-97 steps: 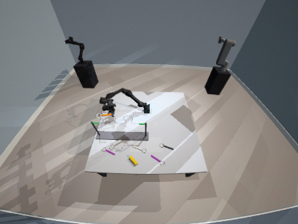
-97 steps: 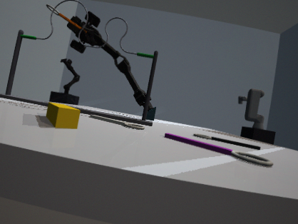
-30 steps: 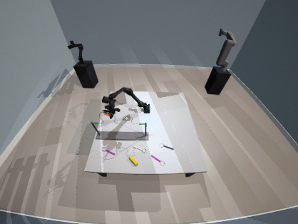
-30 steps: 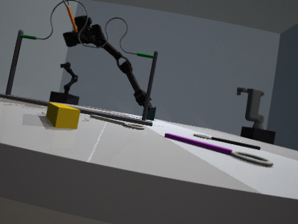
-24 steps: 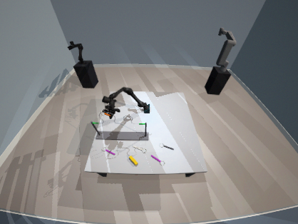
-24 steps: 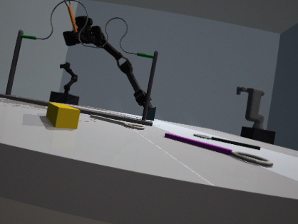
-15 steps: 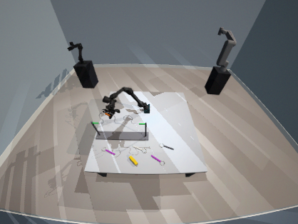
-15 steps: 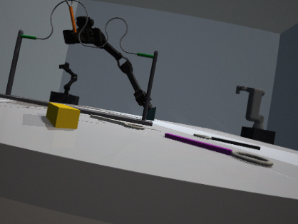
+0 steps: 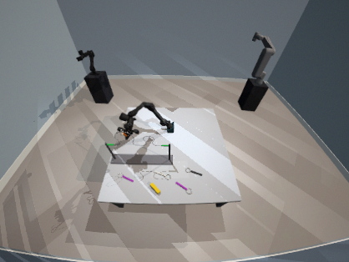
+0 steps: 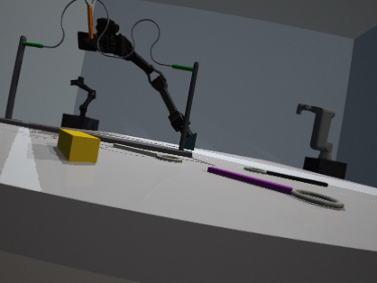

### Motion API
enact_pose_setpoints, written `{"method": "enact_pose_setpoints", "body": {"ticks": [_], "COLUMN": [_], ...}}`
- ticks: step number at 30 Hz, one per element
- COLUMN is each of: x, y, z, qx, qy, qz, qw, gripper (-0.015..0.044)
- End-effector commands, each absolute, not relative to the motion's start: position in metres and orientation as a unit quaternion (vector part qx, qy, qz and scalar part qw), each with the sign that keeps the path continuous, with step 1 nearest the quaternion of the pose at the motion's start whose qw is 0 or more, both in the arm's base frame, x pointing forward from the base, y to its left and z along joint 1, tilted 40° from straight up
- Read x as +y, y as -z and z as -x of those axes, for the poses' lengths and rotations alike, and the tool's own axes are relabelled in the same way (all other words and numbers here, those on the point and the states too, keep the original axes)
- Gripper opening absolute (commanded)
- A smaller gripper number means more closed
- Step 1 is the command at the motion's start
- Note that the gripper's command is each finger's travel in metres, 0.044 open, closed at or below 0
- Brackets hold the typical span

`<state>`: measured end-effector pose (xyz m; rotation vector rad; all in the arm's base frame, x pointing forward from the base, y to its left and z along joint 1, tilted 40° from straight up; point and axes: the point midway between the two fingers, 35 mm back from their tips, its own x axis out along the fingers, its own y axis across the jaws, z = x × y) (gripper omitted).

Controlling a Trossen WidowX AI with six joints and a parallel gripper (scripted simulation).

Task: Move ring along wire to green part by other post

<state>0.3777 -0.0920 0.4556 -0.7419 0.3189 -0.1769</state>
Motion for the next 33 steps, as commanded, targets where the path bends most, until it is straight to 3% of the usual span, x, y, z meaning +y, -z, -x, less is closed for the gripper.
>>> {"method": "enact_pose_setpoints", "body": {"ticks": [1, 33], "x": [-0.093, -0.103], "y": [-0.459, -0.473], "z": [-0.374, -0.375], "qx": [0.147, 0.107], "qy": [0.094, 0.131], "qz": [0.386, 0.56], "qw": [0.906, 0.811], "gripper": [-0.015, -0.015]}}
